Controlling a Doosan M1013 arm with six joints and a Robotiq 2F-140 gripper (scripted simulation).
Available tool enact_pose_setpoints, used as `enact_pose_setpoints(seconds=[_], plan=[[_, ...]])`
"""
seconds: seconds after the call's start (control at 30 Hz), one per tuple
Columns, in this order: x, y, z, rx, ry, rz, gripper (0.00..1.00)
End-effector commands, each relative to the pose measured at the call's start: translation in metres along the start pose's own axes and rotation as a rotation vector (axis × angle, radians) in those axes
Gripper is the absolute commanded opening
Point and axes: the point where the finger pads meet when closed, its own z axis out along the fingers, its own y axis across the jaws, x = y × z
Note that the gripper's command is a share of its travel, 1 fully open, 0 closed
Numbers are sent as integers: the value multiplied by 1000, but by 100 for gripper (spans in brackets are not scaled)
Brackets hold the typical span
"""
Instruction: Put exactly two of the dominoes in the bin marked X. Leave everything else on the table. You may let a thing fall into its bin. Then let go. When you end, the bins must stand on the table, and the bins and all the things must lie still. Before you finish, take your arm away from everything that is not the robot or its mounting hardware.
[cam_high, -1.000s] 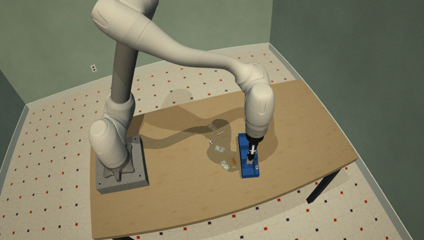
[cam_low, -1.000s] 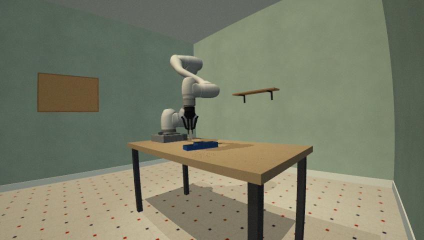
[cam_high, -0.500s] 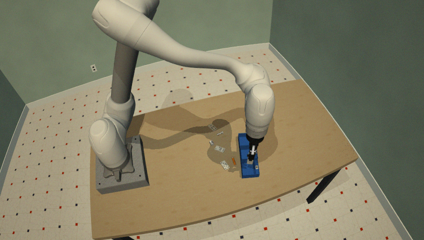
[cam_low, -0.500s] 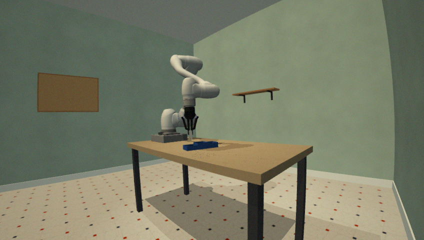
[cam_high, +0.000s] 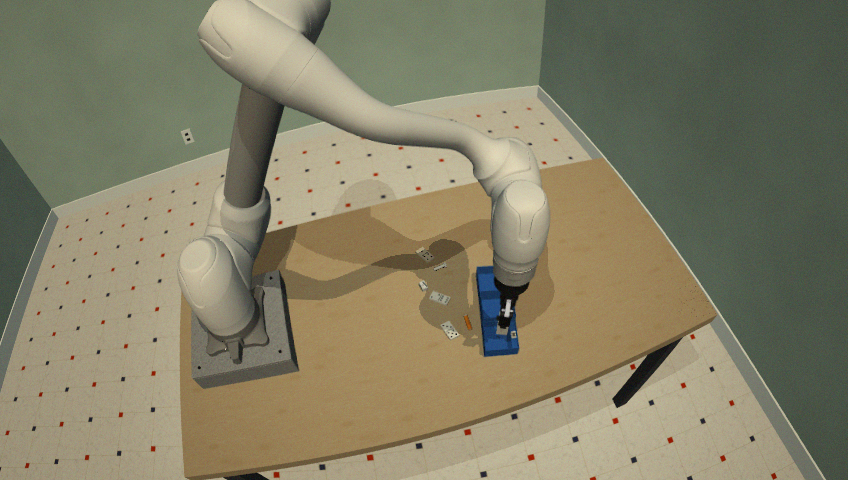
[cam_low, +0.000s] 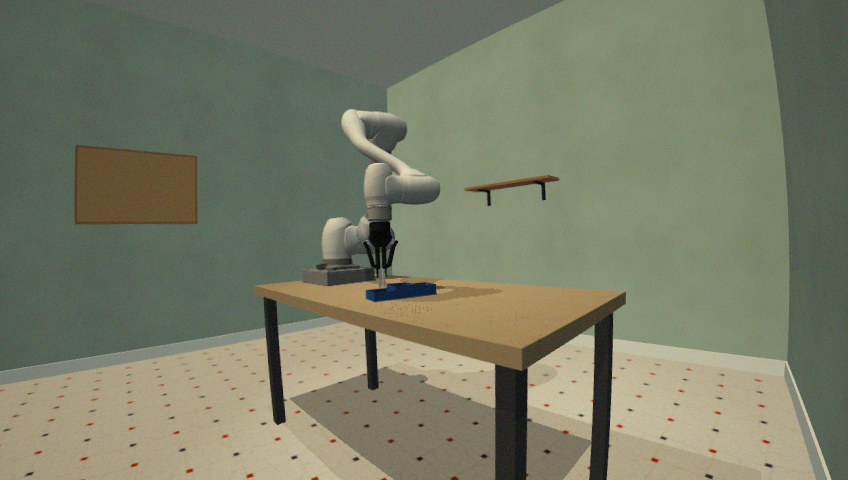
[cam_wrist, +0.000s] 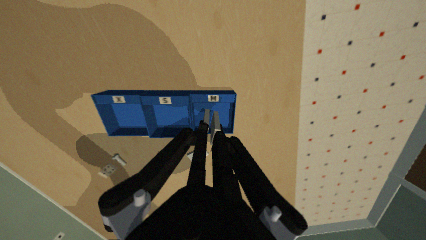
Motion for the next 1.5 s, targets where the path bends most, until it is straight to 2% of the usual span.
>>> enact_pose_setpoints(seconds=[0.0,0.17,1.47], plan=[[-3,2,15,-2,-4,-3,5],[-3,2,27,-2,-4,-3,5],[-3,2,27,-2,-4,-3,5]])
